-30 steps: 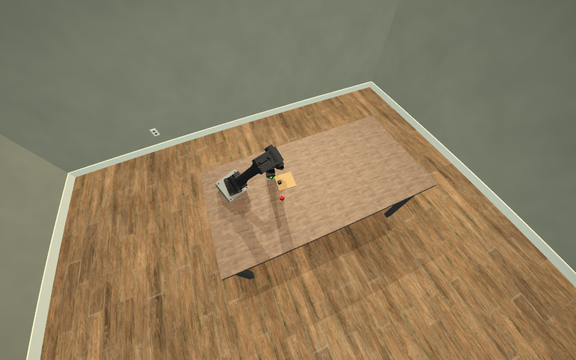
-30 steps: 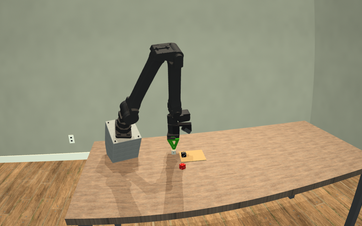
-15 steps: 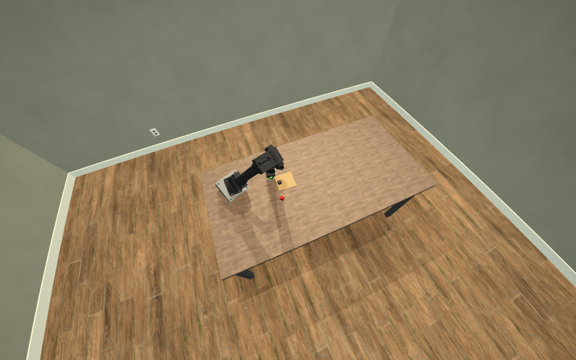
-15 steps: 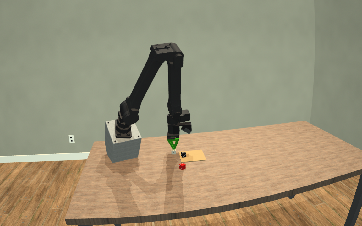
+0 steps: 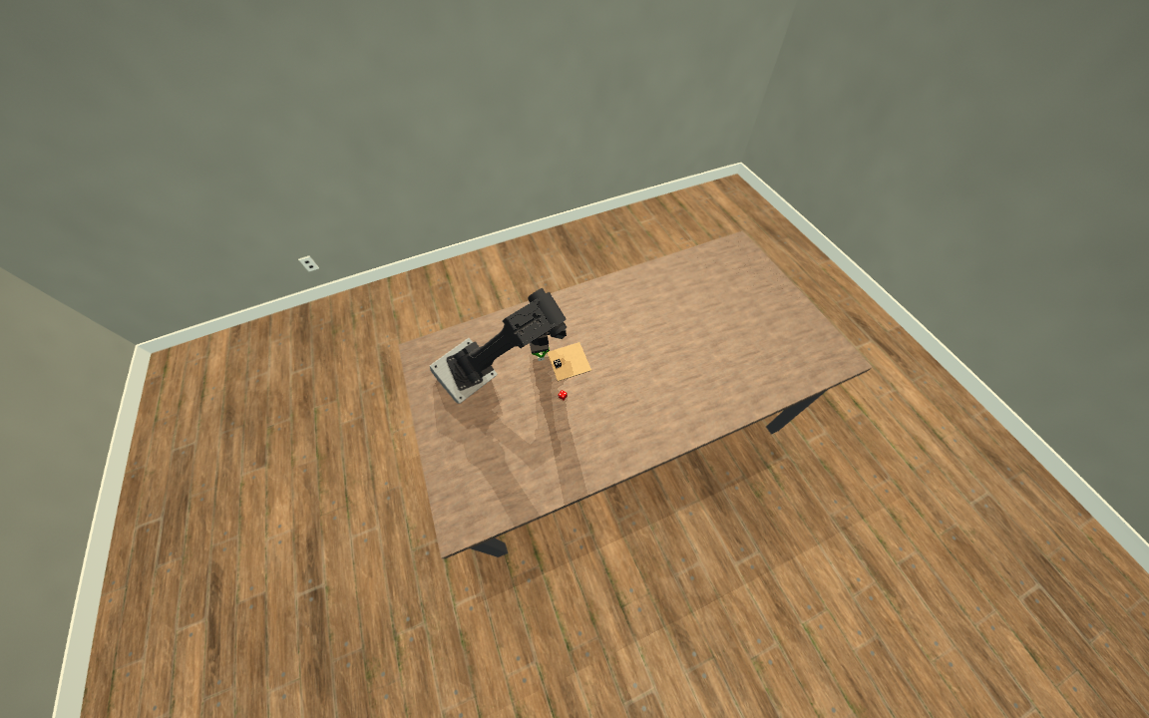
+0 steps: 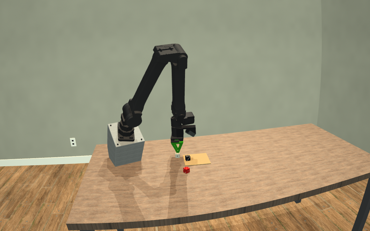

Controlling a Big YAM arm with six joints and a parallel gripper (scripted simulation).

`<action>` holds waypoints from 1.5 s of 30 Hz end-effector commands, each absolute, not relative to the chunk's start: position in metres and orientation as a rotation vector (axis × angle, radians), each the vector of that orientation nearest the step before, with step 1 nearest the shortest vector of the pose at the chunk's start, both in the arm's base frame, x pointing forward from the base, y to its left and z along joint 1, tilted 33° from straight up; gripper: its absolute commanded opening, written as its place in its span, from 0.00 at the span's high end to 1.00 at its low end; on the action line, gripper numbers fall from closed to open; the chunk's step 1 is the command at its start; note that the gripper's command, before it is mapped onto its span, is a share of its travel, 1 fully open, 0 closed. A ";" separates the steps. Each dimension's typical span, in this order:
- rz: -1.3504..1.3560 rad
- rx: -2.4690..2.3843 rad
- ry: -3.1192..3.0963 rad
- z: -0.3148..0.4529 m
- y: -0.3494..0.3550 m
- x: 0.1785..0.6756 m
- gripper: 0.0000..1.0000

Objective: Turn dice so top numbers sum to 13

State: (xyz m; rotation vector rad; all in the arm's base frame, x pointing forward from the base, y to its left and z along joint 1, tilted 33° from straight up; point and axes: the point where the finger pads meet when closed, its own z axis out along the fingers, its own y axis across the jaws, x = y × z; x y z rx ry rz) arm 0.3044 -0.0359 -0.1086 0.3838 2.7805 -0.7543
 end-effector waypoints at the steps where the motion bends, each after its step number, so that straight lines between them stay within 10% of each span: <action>1: -0.763 0.378 2.791 -0.114 -0.039 0.302 0.61; 45: -0.756 0.372 2.784 -0.114 -0.034 0.300 0.61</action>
